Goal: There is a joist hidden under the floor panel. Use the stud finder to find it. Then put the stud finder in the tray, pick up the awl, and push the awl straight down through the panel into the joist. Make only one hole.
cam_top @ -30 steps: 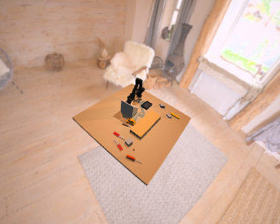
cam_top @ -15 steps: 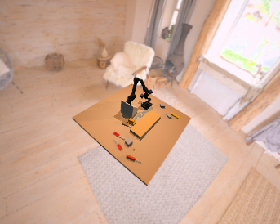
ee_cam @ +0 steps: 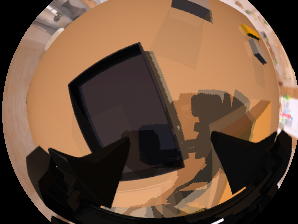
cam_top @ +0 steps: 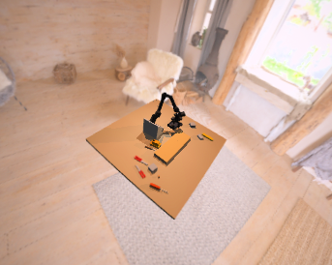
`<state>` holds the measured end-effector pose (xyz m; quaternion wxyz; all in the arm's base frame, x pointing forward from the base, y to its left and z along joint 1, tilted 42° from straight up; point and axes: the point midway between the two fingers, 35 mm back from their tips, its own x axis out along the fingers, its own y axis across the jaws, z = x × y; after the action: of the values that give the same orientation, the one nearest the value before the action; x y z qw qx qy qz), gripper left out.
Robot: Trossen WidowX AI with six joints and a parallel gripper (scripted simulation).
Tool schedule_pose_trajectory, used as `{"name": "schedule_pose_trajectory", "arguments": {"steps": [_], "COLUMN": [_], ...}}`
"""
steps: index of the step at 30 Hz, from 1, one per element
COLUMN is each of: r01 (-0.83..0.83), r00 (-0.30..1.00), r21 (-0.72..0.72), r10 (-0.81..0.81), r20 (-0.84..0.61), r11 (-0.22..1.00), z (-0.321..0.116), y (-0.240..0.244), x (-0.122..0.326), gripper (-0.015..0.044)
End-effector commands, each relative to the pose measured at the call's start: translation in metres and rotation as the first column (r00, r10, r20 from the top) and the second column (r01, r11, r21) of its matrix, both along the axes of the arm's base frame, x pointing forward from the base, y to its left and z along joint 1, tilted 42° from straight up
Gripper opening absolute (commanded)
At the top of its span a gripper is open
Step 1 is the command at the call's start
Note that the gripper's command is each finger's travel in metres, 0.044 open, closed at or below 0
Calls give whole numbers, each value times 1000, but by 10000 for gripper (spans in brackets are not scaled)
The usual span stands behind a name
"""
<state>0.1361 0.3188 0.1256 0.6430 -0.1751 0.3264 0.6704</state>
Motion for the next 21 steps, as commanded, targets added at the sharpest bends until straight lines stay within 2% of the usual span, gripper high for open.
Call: {"name": "schedule_pose_trajectory", "arguments": {"steps": [1,6,9,15,21], "r01": [179,406,518,607,507], "r00": [978,854,705,285,-204], "r21": [-71,-253,-381,-628,-829], "r10": [-185,-463,-635,-871,-902], "r20": [-91,-237,-315,-400,-381], "r11": [981,878,765,487,236], "z": [-18,-65,-96,-153,-200], "y": [-20,-68,-108,-194,-274], "x": [46,96,120,141,126], "gripper": [440,440,440,440,440]}}
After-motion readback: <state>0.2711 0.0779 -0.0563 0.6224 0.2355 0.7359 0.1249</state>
